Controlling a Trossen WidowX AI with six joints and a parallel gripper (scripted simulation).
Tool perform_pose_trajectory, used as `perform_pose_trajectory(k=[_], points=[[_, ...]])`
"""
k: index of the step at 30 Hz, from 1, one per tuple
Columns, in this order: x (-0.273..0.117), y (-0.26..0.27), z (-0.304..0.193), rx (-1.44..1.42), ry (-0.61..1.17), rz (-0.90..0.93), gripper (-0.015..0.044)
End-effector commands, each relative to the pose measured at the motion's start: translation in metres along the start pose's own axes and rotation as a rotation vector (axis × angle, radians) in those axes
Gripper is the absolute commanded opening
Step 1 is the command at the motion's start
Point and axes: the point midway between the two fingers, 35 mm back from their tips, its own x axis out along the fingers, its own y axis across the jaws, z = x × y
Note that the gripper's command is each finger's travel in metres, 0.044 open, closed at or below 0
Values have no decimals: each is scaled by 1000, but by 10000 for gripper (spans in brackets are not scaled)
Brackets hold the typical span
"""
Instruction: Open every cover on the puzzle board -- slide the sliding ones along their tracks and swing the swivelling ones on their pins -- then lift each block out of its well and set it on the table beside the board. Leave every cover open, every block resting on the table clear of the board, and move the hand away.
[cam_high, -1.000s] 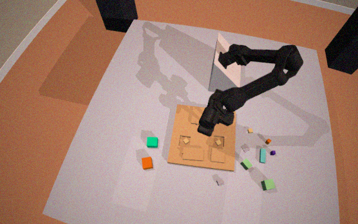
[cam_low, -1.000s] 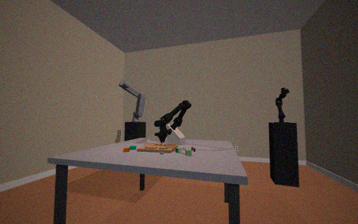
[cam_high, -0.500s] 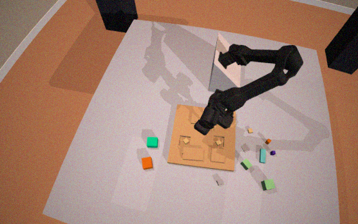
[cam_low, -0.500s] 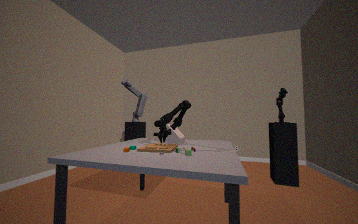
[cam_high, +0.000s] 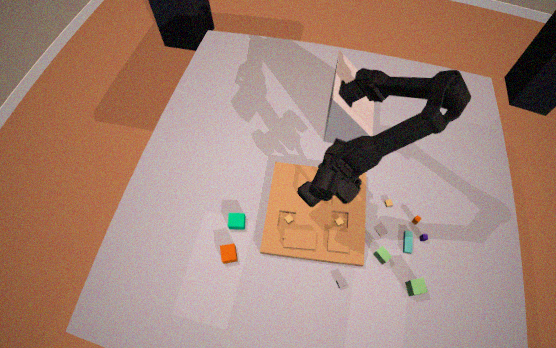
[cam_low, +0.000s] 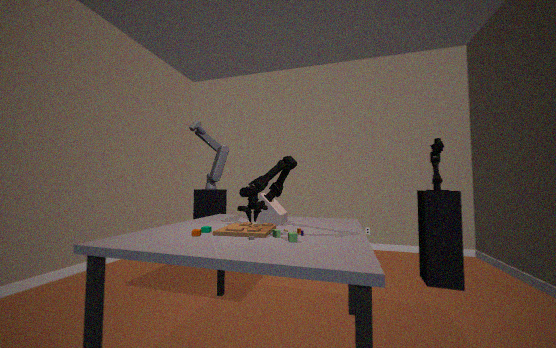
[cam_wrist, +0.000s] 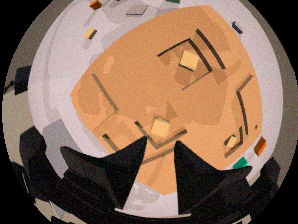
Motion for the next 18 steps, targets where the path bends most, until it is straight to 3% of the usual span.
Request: perform_pose_trajectory(k=[1, 18], points=[[1, 1, 0, 54, -5, 4, 144], [1, 1, 0, 164, -5, 5, 144]])
